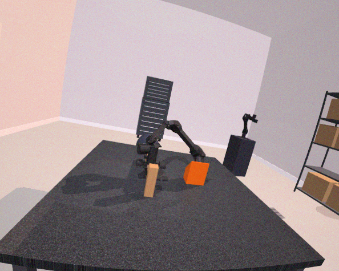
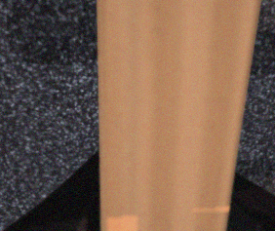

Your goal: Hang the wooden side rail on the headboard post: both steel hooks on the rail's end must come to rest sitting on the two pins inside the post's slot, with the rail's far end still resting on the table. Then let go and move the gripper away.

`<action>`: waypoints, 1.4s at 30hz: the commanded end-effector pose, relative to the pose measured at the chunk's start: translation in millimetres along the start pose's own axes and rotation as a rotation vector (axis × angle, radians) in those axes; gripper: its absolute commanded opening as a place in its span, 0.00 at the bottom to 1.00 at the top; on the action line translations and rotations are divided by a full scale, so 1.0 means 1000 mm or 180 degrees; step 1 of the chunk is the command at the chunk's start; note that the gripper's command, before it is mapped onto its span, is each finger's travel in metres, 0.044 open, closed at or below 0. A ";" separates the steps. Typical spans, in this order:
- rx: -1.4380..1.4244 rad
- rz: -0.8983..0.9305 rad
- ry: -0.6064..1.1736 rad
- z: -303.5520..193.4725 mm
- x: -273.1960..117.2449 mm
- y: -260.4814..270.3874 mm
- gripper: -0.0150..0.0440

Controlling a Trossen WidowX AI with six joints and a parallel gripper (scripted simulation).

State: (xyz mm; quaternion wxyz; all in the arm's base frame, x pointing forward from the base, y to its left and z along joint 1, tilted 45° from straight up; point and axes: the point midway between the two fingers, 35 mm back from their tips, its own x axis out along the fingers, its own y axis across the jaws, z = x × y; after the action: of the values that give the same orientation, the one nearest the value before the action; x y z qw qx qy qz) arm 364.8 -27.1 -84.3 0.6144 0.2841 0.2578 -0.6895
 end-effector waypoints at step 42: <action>-0.0009 0.0036 0.0019 -0.008 -0.003 0.000 0.25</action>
State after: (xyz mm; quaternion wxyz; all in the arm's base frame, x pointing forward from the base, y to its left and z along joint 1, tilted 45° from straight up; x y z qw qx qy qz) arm 365.5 -24.5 -87.3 0.6158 0.2845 0.2578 -0.6881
